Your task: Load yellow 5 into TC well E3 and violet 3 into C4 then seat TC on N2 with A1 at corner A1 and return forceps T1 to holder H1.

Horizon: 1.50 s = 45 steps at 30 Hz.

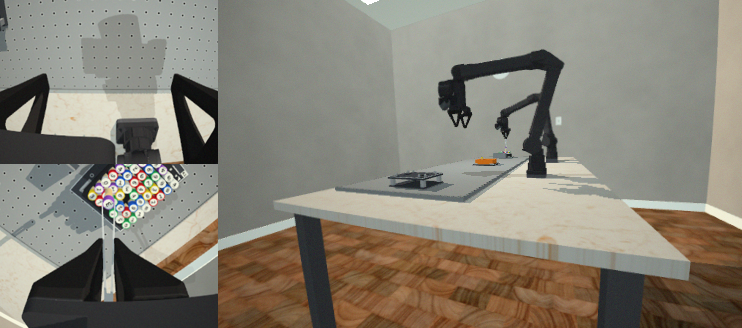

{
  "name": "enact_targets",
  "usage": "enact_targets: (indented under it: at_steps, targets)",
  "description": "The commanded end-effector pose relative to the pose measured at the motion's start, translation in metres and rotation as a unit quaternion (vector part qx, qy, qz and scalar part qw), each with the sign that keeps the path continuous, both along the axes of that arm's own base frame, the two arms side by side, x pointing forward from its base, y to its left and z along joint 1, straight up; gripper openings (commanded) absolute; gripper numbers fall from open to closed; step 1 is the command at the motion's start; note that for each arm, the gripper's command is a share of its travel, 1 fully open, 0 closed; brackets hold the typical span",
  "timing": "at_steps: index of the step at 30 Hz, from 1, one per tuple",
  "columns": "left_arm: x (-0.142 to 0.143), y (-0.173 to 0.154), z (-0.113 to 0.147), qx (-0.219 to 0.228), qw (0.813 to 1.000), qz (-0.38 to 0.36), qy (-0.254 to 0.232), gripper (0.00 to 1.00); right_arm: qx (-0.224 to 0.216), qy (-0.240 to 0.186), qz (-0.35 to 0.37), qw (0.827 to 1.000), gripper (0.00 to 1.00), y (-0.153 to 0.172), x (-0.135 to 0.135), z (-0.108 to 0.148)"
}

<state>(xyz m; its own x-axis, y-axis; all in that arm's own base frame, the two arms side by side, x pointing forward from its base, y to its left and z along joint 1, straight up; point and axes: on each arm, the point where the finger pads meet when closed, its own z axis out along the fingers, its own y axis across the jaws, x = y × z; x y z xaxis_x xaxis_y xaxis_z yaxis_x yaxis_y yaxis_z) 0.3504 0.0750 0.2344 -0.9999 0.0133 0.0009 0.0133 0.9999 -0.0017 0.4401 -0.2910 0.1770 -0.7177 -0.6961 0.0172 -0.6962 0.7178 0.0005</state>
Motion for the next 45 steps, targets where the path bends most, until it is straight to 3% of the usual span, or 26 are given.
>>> enact_targets:
  at_steps: [1, 45]
  targets:
    - [0.009, 0.002, 0.014, 0.005, 1.0, 0.0, -0.018, 1.0, -0.015, -0.02, -0.002, 1.0, 0.09, 0.009, 0.005, 0.017]
    - [0.009, 0.002, 0.014, 0.005, 1.0, 0.0, -0.018, 1.0, -0.014, -0.023, -0.002, 1.0, 0.09, 0.072, 0.005, 0.017]
